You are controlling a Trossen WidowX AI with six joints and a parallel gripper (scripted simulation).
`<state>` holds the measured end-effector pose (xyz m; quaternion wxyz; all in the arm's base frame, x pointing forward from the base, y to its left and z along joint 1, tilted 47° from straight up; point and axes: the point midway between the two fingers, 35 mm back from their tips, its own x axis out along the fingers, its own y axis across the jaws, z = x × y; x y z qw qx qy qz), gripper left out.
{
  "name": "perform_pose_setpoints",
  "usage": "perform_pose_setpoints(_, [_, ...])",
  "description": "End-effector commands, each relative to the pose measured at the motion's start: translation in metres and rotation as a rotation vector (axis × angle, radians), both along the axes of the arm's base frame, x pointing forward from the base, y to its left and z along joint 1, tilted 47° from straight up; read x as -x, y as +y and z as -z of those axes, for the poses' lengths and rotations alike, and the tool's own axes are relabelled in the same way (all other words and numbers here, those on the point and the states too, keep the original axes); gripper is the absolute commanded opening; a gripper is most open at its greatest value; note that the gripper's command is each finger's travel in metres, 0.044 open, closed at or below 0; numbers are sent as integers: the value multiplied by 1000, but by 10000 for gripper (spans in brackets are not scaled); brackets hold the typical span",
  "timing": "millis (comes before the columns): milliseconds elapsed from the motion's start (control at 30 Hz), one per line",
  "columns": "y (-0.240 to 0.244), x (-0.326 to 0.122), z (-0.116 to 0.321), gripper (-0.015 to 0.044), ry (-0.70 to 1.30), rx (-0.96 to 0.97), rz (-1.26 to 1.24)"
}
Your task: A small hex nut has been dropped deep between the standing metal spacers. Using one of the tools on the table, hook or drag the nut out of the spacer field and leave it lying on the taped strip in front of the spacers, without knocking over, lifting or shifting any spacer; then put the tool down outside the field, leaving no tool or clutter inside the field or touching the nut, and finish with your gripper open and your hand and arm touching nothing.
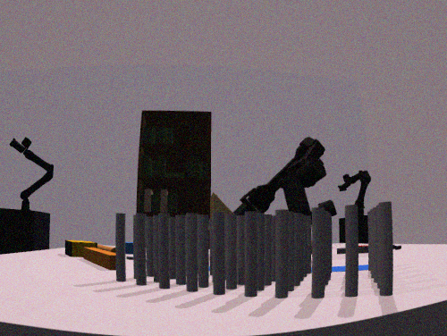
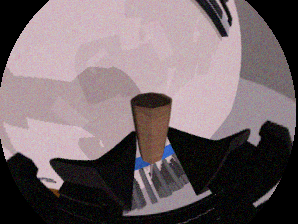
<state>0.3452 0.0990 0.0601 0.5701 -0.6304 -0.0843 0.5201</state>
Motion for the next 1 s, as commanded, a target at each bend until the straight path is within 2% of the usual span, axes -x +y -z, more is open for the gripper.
perform_pose_setpoints(0, [-3, -4, -1, 0, -11, 1, 0])
perform_pose_setpoints(967, [-10, -20, 5, 0, -11, 2, 1])
